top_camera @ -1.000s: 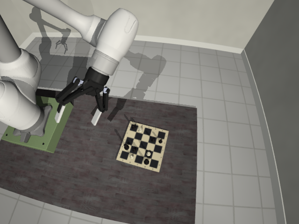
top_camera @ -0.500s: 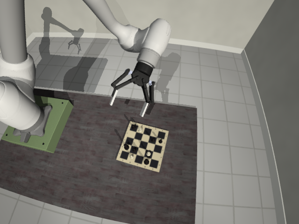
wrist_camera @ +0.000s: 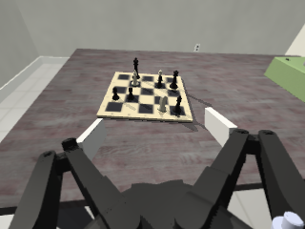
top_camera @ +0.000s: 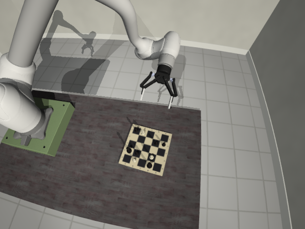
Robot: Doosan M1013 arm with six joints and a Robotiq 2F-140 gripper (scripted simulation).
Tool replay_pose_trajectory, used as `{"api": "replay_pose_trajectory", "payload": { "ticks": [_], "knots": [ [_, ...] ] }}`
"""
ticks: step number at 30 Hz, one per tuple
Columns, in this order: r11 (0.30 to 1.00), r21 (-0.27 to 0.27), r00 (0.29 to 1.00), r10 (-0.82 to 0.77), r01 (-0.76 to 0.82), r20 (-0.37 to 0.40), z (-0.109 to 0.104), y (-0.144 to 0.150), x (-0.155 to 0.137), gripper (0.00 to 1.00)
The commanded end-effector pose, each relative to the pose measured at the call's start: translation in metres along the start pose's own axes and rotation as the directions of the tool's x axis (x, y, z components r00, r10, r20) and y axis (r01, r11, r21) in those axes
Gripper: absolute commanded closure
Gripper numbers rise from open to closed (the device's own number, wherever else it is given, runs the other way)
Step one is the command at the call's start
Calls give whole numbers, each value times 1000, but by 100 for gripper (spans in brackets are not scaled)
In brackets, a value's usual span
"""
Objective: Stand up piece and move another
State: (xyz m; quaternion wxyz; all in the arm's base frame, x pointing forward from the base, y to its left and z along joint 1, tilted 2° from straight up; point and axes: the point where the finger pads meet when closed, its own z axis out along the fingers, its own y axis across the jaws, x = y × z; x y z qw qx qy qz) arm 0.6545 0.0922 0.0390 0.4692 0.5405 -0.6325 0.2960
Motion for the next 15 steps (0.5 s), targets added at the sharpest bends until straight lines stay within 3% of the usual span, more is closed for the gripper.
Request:
{"api": "replay_pose_trajectory", "payload": {
  "ticks": [1, 15],
  "knots": [
    [998, 14, 998, 58, -58, -21, -10, -11, -18, 0],
    [998, 17, 997, 68, -68, -23, -12, -13, -21, 0]
  ]
}}
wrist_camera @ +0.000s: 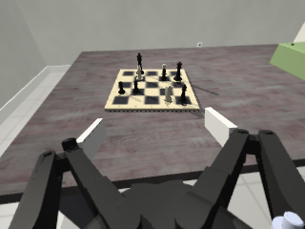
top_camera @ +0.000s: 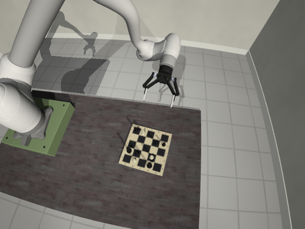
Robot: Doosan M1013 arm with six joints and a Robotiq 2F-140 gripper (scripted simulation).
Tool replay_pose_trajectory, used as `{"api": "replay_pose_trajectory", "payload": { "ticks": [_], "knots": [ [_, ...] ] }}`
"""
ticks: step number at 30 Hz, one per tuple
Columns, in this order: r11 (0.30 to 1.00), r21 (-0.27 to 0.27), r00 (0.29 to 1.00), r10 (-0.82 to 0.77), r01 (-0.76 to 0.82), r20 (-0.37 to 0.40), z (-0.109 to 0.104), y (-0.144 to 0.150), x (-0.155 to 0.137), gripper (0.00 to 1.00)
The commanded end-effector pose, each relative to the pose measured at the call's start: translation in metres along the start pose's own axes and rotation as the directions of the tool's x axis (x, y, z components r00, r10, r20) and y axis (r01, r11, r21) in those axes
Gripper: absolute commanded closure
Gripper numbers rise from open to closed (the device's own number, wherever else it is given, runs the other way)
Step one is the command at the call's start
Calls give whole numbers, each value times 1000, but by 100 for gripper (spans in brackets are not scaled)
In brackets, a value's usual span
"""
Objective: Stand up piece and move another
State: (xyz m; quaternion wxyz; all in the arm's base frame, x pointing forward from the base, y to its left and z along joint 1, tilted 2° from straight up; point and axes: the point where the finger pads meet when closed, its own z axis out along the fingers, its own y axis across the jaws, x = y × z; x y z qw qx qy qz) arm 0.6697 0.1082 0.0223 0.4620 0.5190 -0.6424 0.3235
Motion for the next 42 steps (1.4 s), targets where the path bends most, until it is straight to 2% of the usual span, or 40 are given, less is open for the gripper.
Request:
{"api": "replay_pose_trajectory", "payload": {
  "ticks": [1, 34, 42],
  "knots": [
    [1000, 0, 1000, 0, 0, 0, 0, 0, 0, 0],
    [1000, 0, 1000, 0, 0, 0, 0, 0, 0, 0],
    [1000, 0, 1000, -1, 1, 0, -5, 1, 13, 0]
  ]
}}
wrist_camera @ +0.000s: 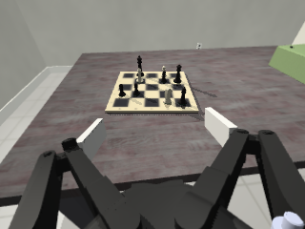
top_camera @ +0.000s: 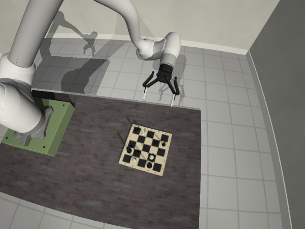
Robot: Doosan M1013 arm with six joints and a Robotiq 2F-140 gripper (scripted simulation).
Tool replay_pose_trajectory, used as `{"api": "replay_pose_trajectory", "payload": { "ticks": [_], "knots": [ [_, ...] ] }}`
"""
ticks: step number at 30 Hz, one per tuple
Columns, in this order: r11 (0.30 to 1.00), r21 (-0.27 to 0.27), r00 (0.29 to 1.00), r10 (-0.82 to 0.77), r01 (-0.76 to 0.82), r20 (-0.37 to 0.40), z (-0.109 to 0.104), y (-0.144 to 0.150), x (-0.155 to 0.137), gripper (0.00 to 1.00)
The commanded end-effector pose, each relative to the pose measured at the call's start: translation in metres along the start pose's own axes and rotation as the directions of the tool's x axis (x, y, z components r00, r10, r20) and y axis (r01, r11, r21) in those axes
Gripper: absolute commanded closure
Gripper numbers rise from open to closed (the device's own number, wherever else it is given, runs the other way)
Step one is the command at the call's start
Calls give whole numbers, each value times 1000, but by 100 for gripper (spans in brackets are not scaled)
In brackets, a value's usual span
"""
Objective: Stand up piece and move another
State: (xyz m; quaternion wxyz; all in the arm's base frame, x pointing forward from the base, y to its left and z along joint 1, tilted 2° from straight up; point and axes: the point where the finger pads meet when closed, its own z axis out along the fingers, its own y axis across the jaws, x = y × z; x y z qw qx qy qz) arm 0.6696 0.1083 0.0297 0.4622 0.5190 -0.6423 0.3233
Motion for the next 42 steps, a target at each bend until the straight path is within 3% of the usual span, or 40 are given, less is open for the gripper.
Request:
{"api": "replay_pose_trajectory", "payload": {
  "ticks": [1, 11, 20, 23, 25, 27, 30, 32, 33, 37, 42],
  "knots": [
    [1000, 0, 1000, 0, 0, 0, -4, 1, 10, 0],
    [1000, 0, 1000, 0, 0, 0, -27, 6, 68, 0],
    [1000, -1, 1000, 0, 0, 1, -30, 6, 76, 0],
    [999, -29, 998, 28, -26, 57, -14, 5, 77, 0],
    [993, -90, 983, 91, -77, 159, 14, 5, 79, 0],
    [970, -187, 936, 203, -153, 287, 50, 5, 80, 0],
    [968, -195, 931, 212, -158, 297, 50, 5, 80, 0],
    [909, -334, 827, 378, -248, 416, 84, 6, 83, 0],
    [892, -362, 805, 415, -269, 425, 98, 5, 86, 0],
    [796, -506, 650, 582, -333, 488, 110, 3, 91, 0],
    [614, -686, 410, 783, -391, 467, 136, -11, 115, 0]
  ]
}}
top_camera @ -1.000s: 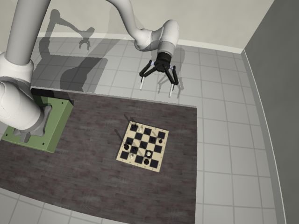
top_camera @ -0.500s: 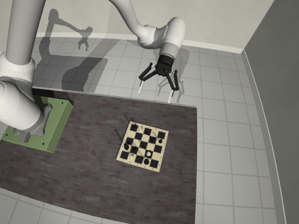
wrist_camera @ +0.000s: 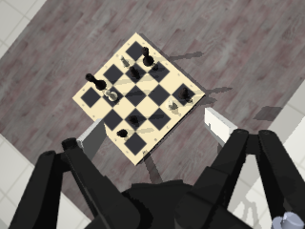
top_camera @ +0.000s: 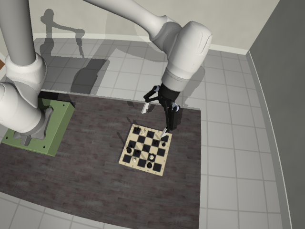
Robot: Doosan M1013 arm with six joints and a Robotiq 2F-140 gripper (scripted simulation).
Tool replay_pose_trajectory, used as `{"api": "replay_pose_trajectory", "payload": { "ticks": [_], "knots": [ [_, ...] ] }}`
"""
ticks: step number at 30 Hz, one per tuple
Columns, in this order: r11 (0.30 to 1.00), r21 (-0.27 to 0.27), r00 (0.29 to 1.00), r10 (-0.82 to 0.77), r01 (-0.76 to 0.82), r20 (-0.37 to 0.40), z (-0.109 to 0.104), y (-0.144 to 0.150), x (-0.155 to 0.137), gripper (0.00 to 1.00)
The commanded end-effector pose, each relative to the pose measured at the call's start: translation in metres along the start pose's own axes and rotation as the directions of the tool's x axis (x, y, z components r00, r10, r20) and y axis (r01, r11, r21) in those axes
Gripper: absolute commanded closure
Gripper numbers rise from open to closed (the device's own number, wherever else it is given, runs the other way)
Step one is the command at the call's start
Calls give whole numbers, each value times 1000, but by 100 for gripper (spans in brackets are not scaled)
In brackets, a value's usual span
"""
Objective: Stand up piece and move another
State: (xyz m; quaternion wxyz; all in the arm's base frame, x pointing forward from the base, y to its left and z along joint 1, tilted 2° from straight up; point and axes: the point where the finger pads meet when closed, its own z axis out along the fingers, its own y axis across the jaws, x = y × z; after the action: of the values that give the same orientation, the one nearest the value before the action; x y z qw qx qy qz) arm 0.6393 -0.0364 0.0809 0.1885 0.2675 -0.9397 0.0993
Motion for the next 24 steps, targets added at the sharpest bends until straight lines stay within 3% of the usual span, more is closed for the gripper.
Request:
{"api": "replay_pose_trajectory", "payload": {
  "ticks": [1, 3, 5, 7, 9, 24],
  "knots": [
    [979, -101, 965, 195, -180, 176, 1, -20, 11, 0],
    [951, -155, 924, 298, -267, 241, -2, -32, 16, 0],
    [951, -155, 924, 298, -267, 241, -2, -32, 16, 0],
    [896, -232, 843, 437, -378, 314, -9, -49, 25, 0],
    [868, -265, 802, 492, -420, 338, -12, -58, 29, 0],
    [863, -270, 795, 501, -427, 342, -13, -60, 30, 0]
  ]
}}
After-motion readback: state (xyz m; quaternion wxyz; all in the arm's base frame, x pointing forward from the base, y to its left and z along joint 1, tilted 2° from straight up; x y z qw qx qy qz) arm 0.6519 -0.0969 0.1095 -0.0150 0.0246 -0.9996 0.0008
